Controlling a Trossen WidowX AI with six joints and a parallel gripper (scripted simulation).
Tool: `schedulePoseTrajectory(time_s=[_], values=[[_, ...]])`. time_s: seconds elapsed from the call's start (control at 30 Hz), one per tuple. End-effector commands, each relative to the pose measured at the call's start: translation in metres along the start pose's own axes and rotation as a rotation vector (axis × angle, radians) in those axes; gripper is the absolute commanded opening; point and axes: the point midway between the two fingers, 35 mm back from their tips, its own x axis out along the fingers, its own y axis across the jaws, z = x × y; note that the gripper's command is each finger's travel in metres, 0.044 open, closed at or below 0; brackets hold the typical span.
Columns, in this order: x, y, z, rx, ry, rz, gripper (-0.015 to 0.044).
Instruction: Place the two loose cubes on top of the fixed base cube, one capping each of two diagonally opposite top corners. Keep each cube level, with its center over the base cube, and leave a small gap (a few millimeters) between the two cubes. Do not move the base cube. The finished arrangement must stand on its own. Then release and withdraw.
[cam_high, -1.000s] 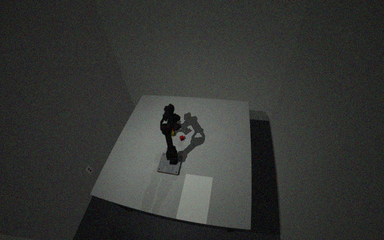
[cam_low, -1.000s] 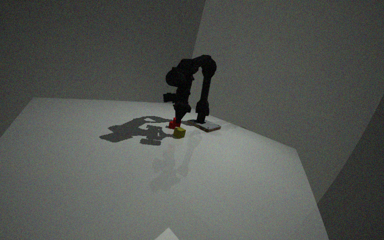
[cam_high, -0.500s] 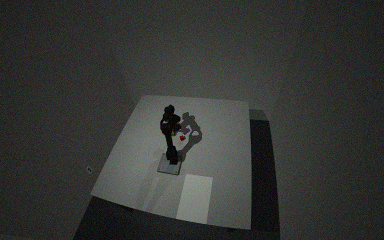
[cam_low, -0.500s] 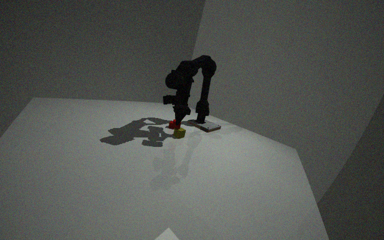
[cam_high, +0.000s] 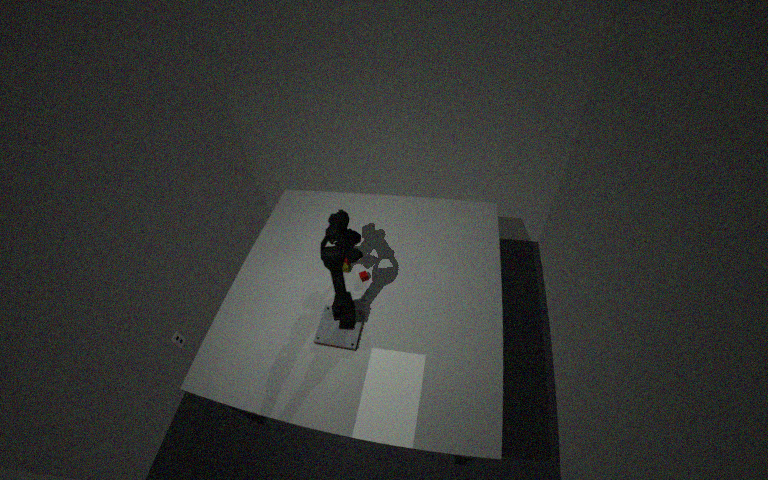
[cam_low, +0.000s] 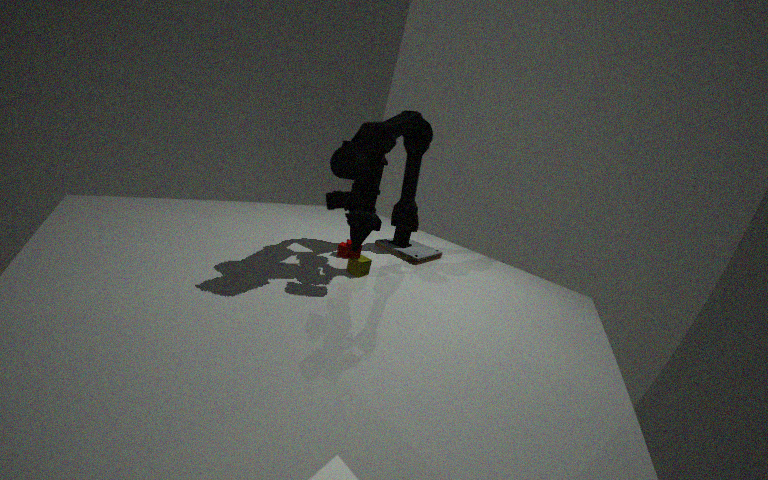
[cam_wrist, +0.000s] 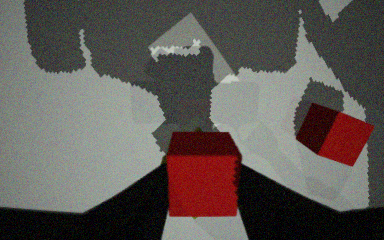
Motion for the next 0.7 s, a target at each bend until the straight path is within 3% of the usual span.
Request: schedulePoseTrajectory(time_s=[0.0, 0.13, 0.67], values=[[0.001, 0.0, 0.0, 0.004, -0.002, -0.001, 0.0105], [0.001, 0.0, 0.0, 0.004, -0.002, -0.001, 0.0205], [-0.02, 0.0, 0.0, 0.0, 0.0, 0.0, 0.0205]])
